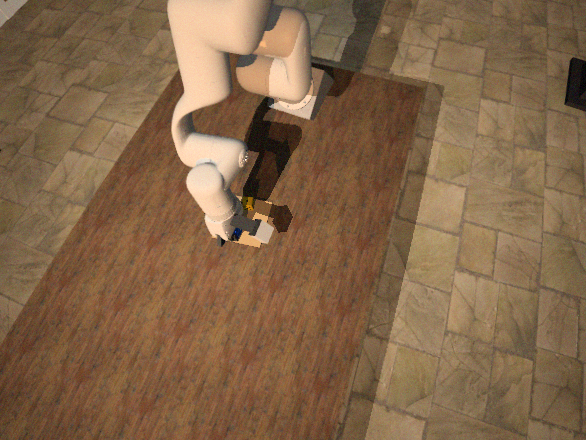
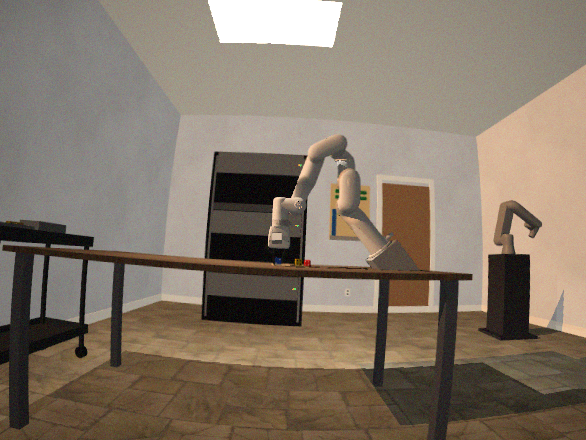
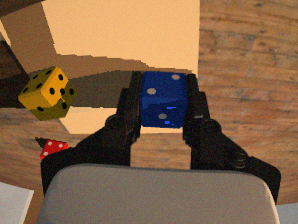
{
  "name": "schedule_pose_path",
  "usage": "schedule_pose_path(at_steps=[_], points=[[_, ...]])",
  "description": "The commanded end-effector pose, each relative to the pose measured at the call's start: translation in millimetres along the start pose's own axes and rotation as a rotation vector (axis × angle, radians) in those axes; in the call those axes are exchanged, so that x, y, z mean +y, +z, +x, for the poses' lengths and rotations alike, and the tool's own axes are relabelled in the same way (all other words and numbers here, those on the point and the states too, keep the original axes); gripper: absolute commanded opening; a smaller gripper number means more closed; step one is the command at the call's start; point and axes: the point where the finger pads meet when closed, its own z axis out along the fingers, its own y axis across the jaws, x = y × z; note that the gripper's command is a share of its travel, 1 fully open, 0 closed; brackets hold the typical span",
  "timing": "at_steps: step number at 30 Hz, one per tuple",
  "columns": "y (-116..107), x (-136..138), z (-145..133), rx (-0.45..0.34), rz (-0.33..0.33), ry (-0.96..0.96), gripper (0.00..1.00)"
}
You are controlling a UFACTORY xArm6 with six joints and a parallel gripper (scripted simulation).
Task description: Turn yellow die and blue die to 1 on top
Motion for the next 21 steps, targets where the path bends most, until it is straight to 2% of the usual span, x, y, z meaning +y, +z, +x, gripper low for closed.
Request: schedule_pose_path(at_steps=[1, 3, 4, 6, 7, 9, 10, 12, 13, 15, 16, 21], points=[[-0.8, 1.3, 0.0, 0.000, -0.003, 0.000, 0.27], [-0.8, 1.3, 0.0, 0.000, -0.003, 0.000, 0.27], [-0.8, 1.3, 0.0, 0.000, -0.003, 0.000, 0.31], [-0.8, 1.3, 0.0, 0.000, -0.003, 0.000, 0.31], [-0.8, 1.3, 0.0, 0.000, -0.003, 0.000, 0.35], [-0.8, 1.3, 0.0, 0.000, -0.003, 0.000, 0.35], [-0.8, 1.3, 0.0, 0.000, -0.003, 0.000, 0.39], [-0.8, 1.3, 0.0, 0.000, -0.003, 0.000, 0.39], [-0.8, 1.3, 0.0, 0.000, -0.003, 0.000, 0.43], [-0.8, 1.3, 0.0, 0.000, -0.003, 0.000, 0.43], [-0.8, 1.3, 0.0, 0.000, -0.003, 0.000, 0.47], [-0.8, 1.3, 0.0, 0.000, -0.003, 0.000, 0.47]])
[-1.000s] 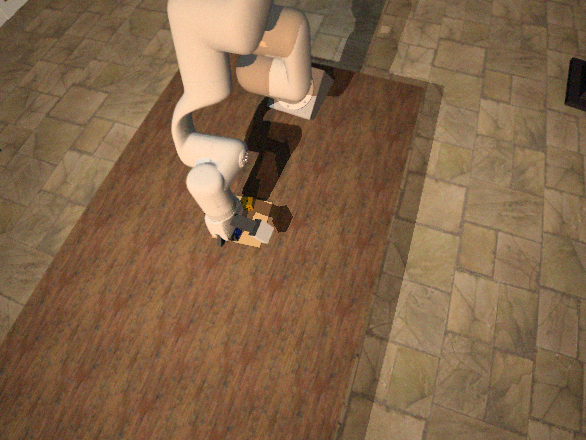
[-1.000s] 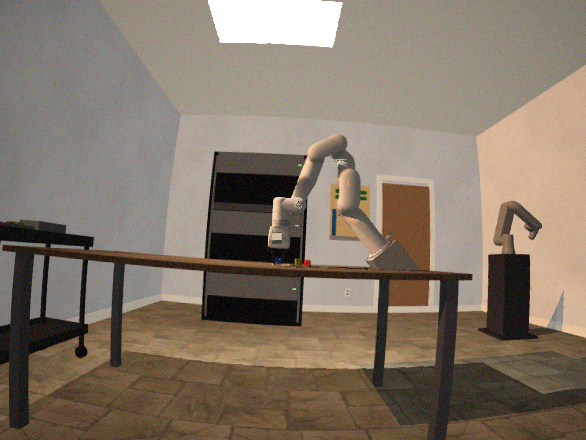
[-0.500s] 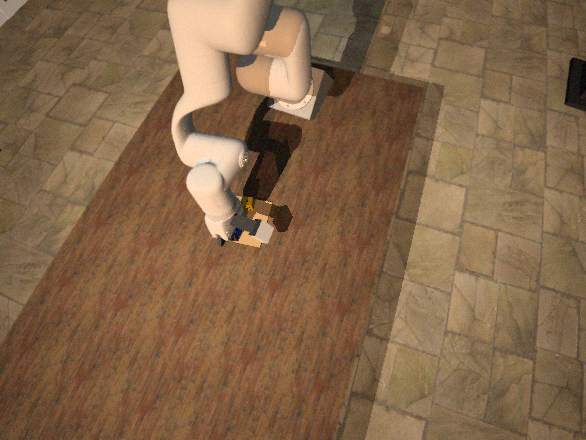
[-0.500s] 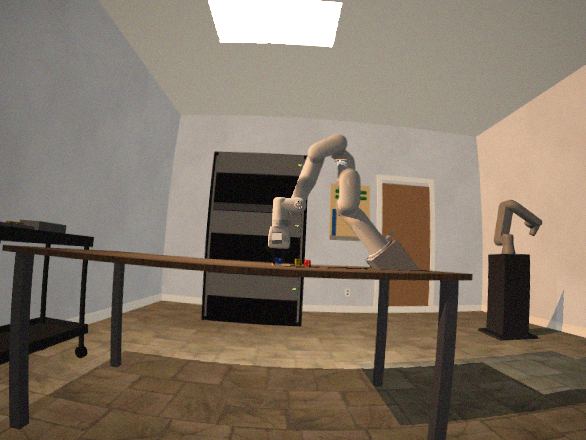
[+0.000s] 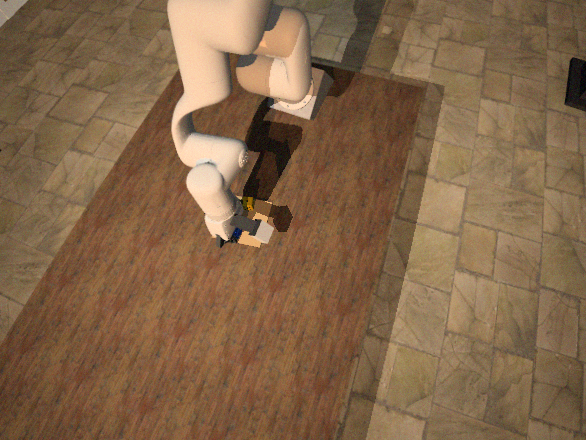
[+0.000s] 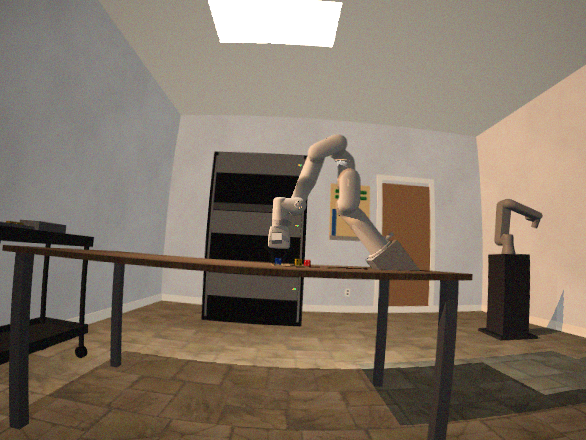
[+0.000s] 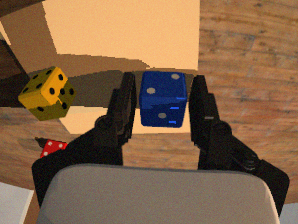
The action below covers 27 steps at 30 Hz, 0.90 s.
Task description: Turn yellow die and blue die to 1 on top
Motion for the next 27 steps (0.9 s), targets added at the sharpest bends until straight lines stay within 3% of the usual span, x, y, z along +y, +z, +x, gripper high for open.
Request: schedule_pose_path(at_steps=[1, 16, 27], points=[[-0.8, 1.3, 0.0, 0.000, -0.003, 0.000, 0.47], [-15.0, 1.2, 0.0, 0.000, -0.003, 0.000, 0.47], [-71.3, 1.1, 0.0, 0.000, -0.003, 0.000, 0.47]])
